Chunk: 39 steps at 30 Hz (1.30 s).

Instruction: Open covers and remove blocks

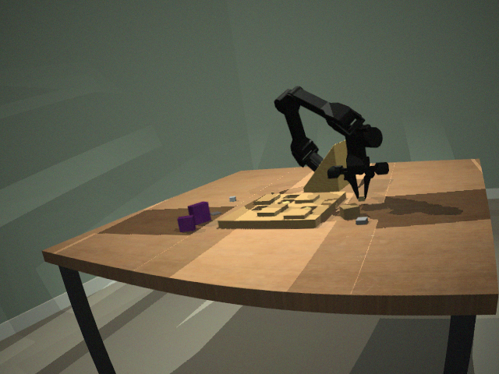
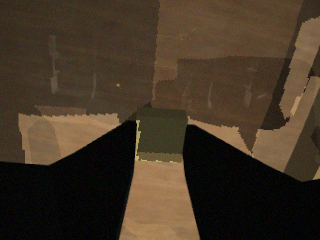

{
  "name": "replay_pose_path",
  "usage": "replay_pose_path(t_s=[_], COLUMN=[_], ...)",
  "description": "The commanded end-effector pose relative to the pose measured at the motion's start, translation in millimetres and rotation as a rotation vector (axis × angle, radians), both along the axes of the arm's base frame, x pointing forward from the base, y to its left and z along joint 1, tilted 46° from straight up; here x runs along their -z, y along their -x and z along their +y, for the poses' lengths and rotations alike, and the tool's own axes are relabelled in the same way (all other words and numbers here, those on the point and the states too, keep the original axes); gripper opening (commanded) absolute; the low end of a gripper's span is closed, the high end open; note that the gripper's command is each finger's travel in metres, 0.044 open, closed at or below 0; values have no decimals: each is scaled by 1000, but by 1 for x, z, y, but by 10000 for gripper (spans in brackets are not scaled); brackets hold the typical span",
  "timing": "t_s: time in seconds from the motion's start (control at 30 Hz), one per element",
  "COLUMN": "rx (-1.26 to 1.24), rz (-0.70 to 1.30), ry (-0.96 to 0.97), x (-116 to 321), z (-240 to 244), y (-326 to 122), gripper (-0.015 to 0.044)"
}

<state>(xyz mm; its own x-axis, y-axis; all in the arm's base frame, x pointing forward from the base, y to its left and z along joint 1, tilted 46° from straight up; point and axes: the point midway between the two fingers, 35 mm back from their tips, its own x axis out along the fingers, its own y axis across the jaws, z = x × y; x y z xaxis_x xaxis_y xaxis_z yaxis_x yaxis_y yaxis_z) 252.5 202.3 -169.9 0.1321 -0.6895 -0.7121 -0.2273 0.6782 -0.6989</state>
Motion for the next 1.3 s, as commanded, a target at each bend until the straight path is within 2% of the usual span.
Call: replay_pose_path(t_s=[0.0,0.23,0.7,1.27], rx=[0,0,1,-1], rz=[2,1,1,3], ry=[5,6,2,2], x=[4,9,6,-31], z=[-6,-13,-8,30], y=[-1,-1,0,6], gripper=[80,80,440,440])
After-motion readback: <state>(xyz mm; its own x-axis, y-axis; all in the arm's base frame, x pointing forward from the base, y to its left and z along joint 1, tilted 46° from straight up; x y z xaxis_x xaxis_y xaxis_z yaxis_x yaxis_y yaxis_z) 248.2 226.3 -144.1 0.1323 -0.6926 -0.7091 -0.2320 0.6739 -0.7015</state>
